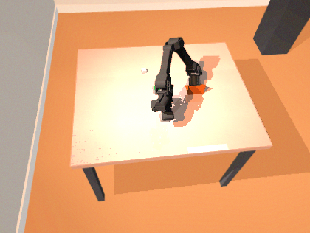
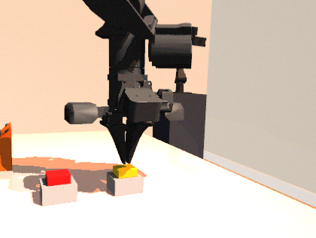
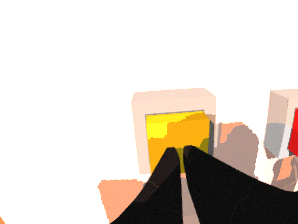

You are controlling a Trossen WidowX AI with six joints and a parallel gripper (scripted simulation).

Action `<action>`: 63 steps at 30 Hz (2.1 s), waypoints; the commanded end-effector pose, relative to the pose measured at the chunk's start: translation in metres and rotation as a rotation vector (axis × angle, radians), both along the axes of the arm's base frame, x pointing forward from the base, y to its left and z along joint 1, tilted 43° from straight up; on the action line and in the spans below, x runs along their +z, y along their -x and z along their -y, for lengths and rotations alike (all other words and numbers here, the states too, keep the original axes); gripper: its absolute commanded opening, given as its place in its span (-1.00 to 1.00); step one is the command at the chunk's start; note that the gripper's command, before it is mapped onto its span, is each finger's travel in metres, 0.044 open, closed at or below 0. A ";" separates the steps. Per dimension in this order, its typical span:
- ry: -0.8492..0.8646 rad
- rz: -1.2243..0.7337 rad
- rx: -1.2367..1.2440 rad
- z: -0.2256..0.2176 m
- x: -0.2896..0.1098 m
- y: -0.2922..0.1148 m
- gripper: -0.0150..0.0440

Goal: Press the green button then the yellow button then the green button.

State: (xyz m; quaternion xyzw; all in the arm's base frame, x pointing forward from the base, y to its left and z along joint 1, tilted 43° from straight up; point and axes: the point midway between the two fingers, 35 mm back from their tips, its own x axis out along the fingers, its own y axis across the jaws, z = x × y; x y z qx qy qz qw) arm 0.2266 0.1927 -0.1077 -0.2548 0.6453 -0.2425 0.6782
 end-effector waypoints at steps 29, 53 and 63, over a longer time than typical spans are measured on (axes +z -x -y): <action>0.005 -0.002 0.001 0.002 -0.001 0.001 -0.42; 0.006 -0.010 0.008 0.016 0.138 -0.020 -0.42; 0.024 -0.010 0.005 0.109 0.206 -0.012 -0.42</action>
